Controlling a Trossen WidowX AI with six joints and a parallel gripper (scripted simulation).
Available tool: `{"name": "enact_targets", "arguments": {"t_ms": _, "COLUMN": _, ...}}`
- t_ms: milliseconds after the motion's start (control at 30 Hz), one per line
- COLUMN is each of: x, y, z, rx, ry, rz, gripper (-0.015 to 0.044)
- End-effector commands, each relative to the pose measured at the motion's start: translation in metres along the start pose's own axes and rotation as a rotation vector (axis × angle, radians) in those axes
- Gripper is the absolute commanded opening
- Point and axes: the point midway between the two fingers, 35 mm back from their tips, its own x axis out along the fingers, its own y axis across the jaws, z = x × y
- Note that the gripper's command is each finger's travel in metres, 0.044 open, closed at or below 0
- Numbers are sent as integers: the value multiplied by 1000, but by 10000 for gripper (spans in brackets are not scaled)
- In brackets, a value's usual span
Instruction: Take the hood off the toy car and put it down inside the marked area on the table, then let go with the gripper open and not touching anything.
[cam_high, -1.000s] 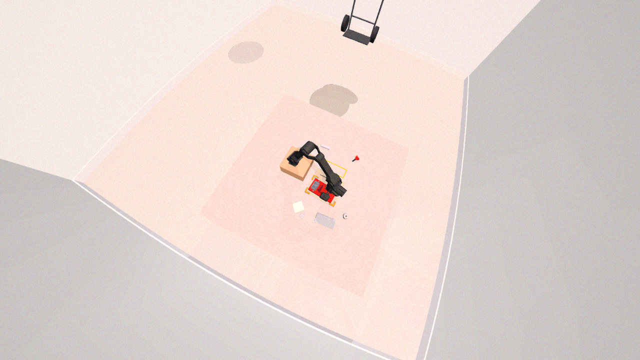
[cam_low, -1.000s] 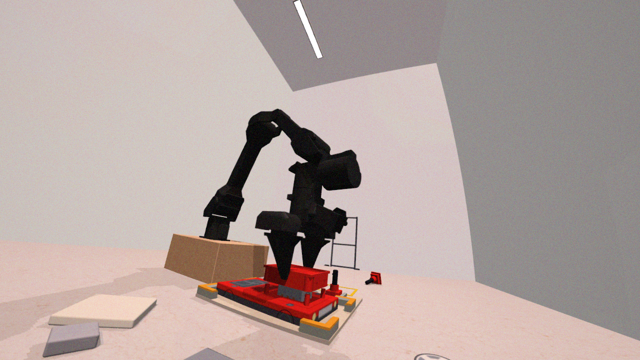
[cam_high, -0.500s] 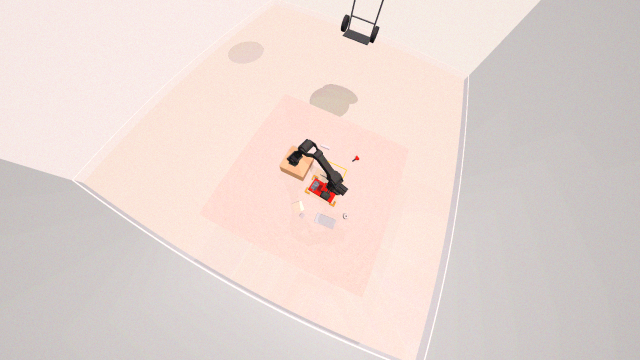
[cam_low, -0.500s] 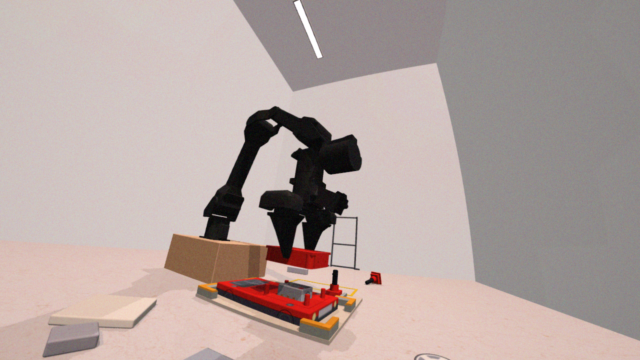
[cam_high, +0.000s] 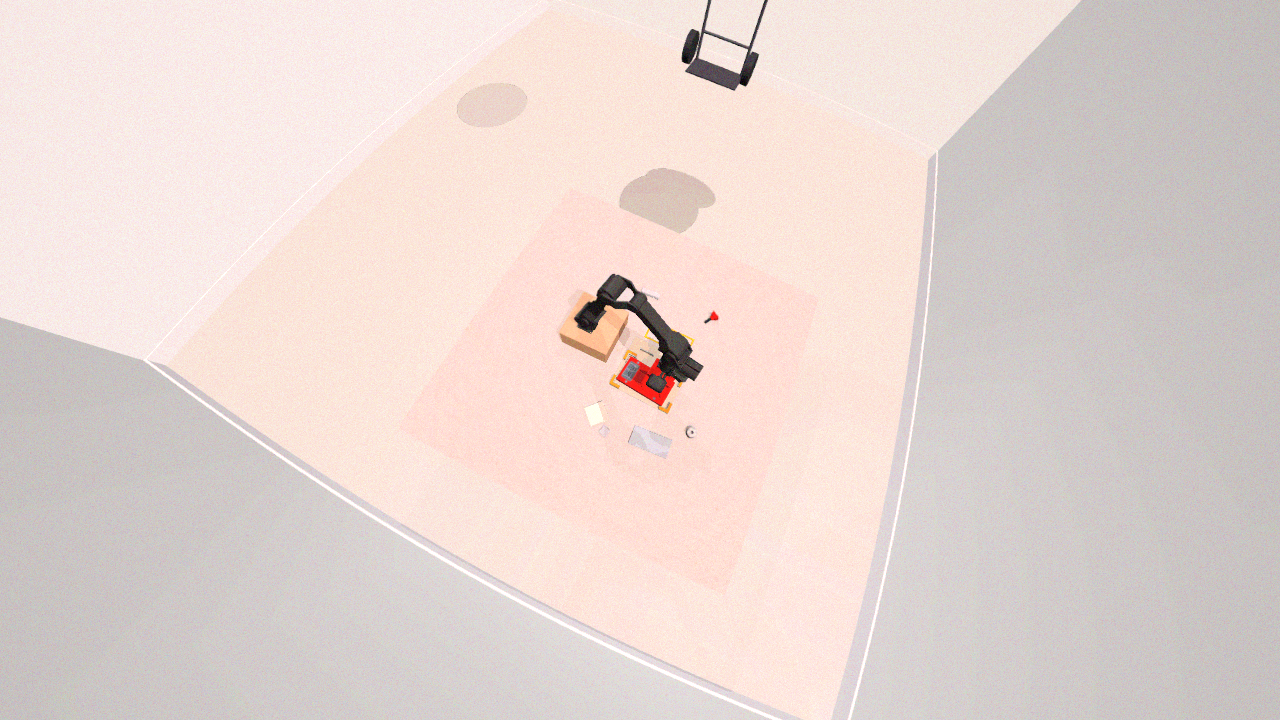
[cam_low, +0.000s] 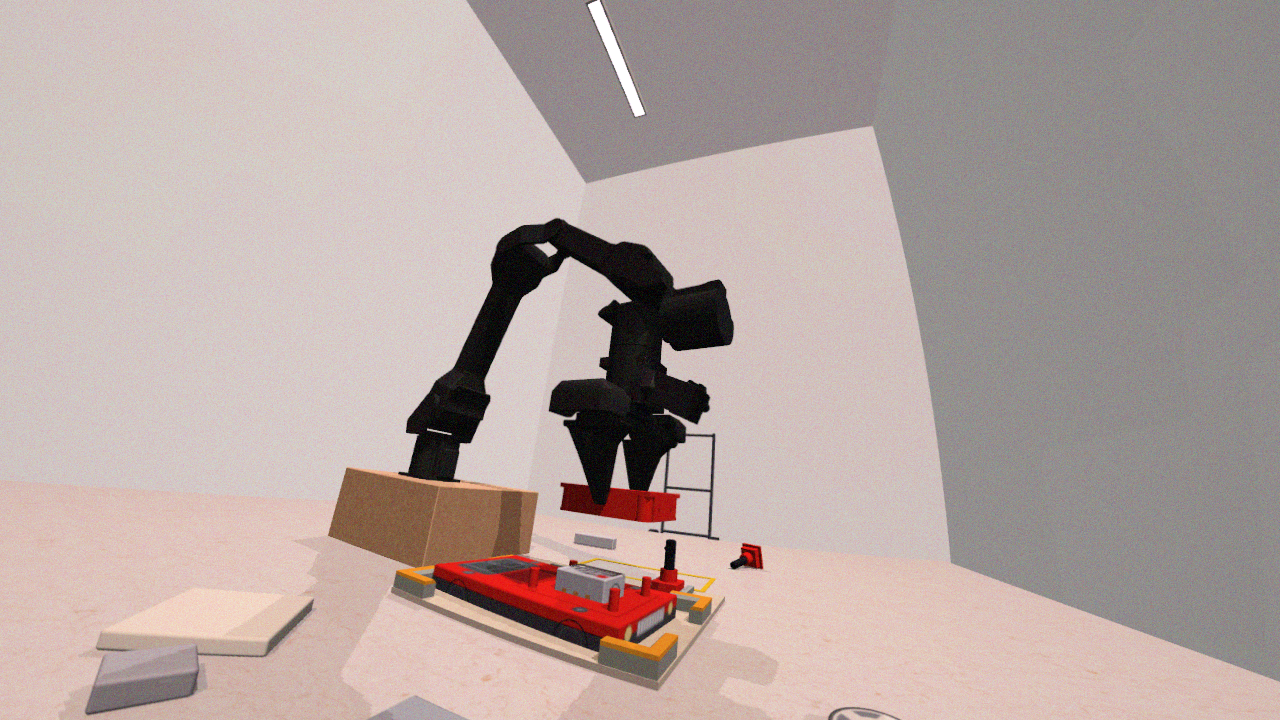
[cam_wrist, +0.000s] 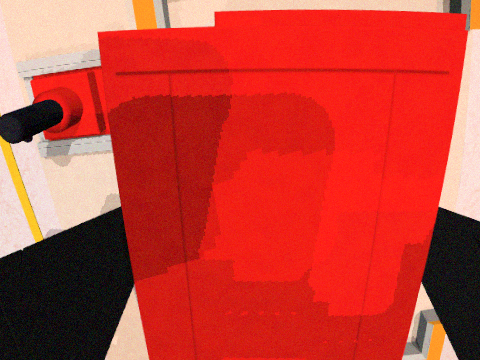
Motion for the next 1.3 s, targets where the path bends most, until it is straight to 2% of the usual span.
{"name": "enact_targets", "arguments": {"t_ms": 0, "x": -1, "y": 21, "z": -1, "rx": -1, "ry": -2, "rz": -2, "gripper": 0}}
{"name": "enact_targets", "arguments": {"t_ms": 967, "x": -8, "y": 158, "z": -39, "rx": -1, "ry": 8, "rz": 13, "gripper": 0}}
{"name": "enact_targets", "arguments": {"t_ms": 1267, "x": -9, "y": 185, "z": -55, "rx": -1, "ry": 10, "rz": 16, "gripper": 0}}
